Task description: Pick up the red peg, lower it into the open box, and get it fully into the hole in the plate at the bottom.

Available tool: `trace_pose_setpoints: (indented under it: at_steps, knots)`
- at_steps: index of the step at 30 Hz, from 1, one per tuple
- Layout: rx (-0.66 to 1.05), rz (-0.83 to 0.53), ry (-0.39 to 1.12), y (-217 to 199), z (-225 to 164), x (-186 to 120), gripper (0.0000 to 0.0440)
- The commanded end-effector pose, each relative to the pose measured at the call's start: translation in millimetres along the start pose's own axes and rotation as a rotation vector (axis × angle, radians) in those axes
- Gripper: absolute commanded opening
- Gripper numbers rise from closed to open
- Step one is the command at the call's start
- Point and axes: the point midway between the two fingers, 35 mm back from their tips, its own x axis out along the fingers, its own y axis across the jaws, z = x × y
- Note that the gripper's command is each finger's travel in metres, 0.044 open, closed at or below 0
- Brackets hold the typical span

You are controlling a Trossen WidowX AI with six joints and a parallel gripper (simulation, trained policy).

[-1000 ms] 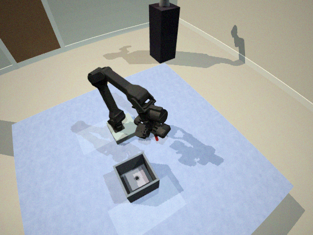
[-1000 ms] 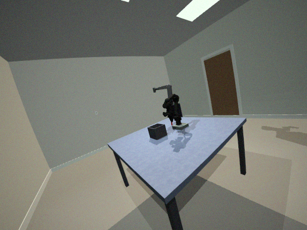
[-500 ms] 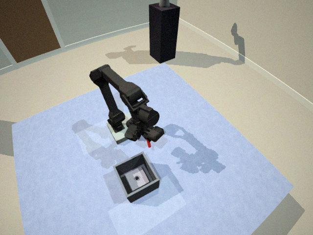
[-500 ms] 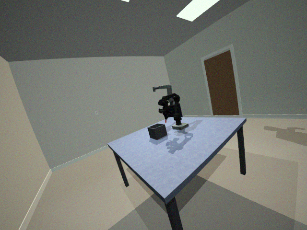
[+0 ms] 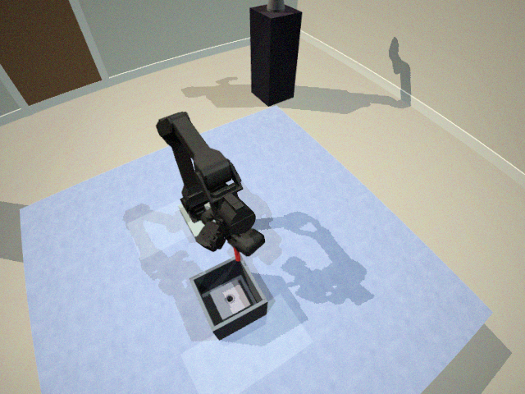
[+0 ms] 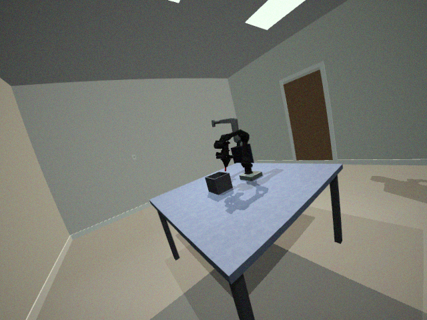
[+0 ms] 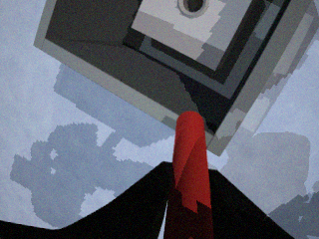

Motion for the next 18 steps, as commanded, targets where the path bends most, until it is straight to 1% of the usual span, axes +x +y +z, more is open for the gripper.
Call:
trace_pose_setpoints:
  at_steps: [1, 13, 18]
  knots:
    - [0.001, -0.021, -0.005, 2, 9, 4, 0.0000]
    - [0.012, -0.066, 0.000, 8, 38, 20, 0.0000]
    - [0.015, -0.087, 0.004, 8, 50, 32, 0.0000]
